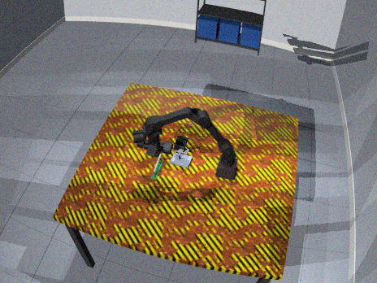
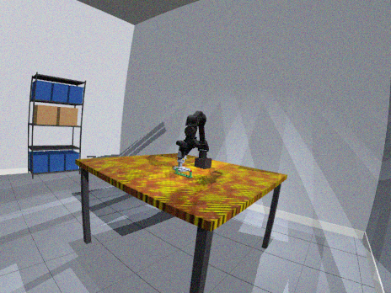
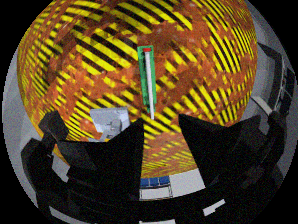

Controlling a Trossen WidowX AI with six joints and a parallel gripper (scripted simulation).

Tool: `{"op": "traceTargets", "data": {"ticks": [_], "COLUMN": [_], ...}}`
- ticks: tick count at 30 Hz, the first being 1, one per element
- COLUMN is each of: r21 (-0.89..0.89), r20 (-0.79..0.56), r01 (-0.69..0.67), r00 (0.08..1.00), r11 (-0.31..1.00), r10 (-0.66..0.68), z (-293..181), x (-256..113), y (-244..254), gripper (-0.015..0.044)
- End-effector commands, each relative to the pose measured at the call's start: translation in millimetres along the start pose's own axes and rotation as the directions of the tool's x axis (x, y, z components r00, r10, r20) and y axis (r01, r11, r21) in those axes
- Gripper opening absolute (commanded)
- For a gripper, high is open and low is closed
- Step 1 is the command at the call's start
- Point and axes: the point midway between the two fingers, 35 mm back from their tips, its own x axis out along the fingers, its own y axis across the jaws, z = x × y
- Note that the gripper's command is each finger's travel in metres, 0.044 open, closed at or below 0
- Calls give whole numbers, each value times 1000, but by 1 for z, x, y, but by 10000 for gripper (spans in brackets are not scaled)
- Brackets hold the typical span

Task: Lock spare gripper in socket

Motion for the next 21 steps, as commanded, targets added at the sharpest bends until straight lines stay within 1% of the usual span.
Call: {"op": "traceTargets", "data": {"ticks": [1,7,10,21], "r21": [-4,-4,-4,-4], "r20": [2,2,2,2], "r01": [-11,-11,-11,-11], "r00": [1000,1000,1000,1000], "r11": [1000,1000,1000,1000], "r10": [11,11,11,11], "z": [4,14,16,19], "x": [16,55,68,81], "y": [0,1,3,3], "gripper": [180,180,180,180]}}
